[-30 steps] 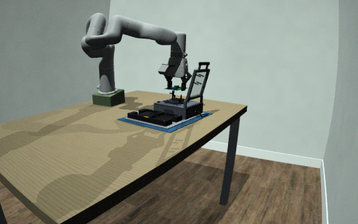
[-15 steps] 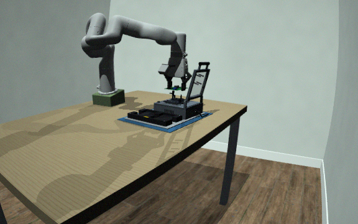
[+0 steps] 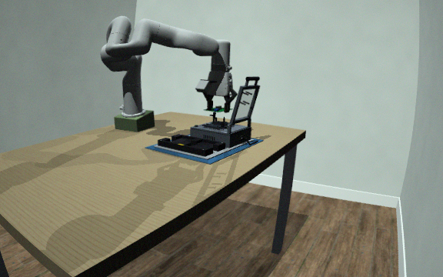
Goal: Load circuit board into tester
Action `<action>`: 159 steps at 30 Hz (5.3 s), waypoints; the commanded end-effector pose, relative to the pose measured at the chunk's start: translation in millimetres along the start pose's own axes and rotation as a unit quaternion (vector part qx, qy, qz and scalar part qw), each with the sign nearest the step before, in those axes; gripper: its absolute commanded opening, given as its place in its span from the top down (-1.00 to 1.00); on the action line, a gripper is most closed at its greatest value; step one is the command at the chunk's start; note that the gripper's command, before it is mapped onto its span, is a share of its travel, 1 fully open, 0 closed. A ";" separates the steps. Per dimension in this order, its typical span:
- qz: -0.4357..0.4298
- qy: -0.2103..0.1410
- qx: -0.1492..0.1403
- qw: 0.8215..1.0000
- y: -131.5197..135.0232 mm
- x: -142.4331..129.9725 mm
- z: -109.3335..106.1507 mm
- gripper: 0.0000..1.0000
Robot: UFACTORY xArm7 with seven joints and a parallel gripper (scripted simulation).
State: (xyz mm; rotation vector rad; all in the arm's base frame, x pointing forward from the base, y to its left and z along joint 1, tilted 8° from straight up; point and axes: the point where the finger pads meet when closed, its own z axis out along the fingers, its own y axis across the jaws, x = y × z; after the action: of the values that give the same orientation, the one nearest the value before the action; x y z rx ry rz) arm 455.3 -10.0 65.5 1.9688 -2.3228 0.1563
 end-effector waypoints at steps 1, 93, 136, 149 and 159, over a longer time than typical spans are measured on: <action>0.000 0.000 0.002 1.000 -0.9 -0.6 1.5 -0.58; 0.000 0.000 0.002 1.000 -1.2 -1.1 43.7 -0.58; 0.000 0.000 0.002 1.000 -1.2 -1.1 47.2 -0.58; 0.000 0.000 0.002 1.000 -1.2 -1.1 47.2 -0.58; 0.000 0.000 0.002 1.000 -1.5 -1.1 47.6 -0.58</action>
State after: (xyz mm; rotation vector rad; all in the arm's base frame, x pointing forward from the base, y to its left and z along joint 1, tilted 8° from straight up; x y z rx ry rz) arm 455.5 -16.3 16.7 1.9687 -2.3228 0.1562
